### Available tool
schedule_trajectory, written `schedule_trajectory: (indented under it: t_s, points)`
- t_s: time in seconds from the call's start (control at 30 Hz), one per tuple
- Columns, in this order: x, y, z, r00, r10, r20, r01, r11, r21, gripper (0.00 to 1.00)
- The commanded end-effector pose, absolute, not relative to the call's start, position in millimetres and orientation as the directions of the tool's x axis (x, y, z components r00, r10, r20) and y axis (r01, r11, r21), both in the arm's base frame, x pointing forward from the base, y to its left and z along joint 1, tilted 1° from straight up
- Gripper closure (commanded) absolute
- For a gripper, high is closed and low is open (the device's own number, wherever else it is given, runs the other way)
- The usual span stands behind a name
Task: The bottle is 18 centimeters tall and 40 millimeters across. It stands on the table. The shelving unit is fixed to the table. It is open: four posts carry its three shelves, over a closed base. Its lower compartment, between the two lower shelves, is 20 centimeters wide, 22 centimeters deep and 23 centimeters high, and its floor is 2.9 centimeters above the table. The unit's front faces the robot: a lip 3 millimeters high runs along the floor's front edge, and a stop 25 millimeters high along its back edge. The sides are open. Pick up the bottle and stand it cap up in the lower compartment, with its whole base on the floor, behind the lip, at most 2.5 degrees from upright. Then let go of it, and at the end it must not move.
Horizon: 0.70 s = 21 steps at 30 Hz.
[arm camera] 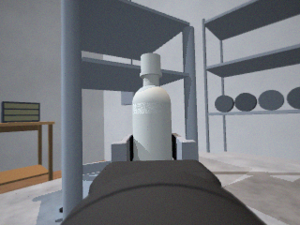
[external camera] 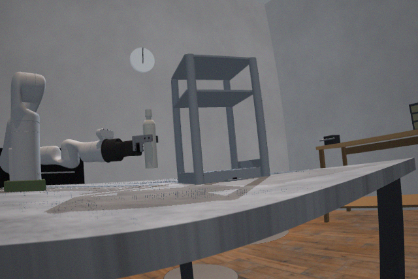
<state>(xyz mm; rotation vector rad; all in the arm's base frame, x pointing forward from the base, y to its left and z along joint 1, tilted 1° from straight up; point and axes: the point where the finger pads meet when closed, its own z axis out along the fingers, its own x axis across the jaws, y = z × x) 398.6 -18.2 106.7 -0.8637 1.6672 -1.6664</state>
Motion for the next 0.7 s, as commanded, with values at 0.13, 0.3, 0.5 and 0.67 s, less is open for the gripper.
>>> schedule_trajectory:
  t_s: [0.13, 0.3, 0.5, 0.67]
  points:
    - [396.5, -29.6, 108.3, -0.602, -0.798, 0.021, -0.020, -0.011, -1.000, 1.00]
    - [395.6, -36.8, 108.4, -0.602, -0.798, 0.021, -0.020, -0.011, -1.000, 1.00]
    - [394.7, -44.2, 108.5, -0.602, -0.798, 0.021, -0.020, -0.011, -1.000, 1.00]
    - [394.3, -47.3, 108.6, -0.602, -0.798, 0.021, -0.020, -0.011, -1.000, 1.00]
